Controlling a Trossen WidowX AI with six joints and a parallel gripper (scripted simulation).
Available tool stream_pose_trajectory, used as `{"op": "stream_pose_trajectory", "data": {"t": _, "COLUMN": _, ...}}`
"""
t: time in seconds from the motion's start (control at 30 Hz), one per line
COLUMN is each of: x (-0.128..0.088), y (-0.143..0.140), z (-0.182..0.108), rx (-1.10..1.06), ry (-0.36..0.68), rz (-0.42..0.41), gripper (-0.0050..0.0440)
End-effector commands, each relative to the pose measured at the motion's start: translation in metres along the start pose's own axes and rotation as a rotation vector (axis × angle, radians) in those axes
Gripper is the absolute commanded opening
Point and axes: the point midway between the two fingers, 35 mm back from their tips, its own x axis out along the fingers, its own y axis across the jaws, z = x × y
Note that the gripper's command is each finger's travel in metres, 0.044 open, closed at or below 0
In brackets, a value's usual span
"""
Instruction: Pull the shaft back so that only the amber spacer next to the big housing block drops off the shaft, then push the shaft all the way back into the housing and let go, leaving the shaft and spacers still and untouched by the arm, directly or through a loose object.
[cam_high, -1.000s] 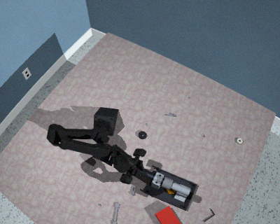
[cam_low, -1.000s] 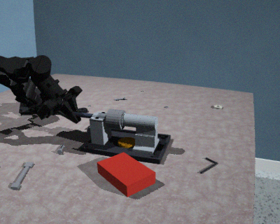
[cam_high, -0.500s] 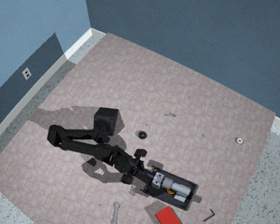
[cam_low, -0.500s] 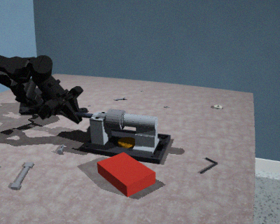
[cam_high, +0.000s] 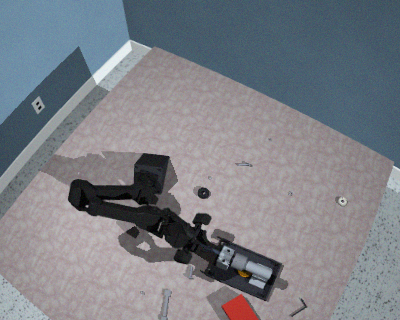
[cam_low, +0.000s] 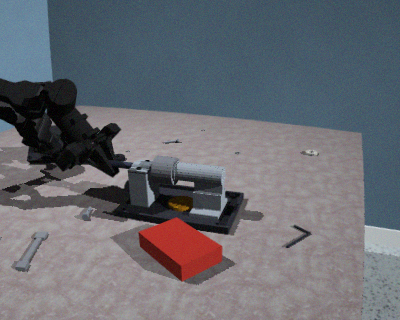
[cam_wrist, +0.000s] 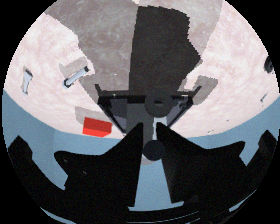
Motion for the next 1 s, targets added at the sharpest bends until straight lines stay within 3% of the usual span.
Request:
{"op": "stream_pose_trajectory", "data": {"t": 0.0, "x": -0.0002, "y": 0.002, "z": -0.007, "rx": 0.007, "ry": 0.021, "rz": 0.0, "gripper": 0.0}}
{"op": "stream_pose_trajectory", "data": {"t": 0.97, "x": 0.0055, "y": 0.0022, "z": -0.0133, "rx": 0.007, "ry": 0.021, "rz": 0.0, "gripper": 0.0}}
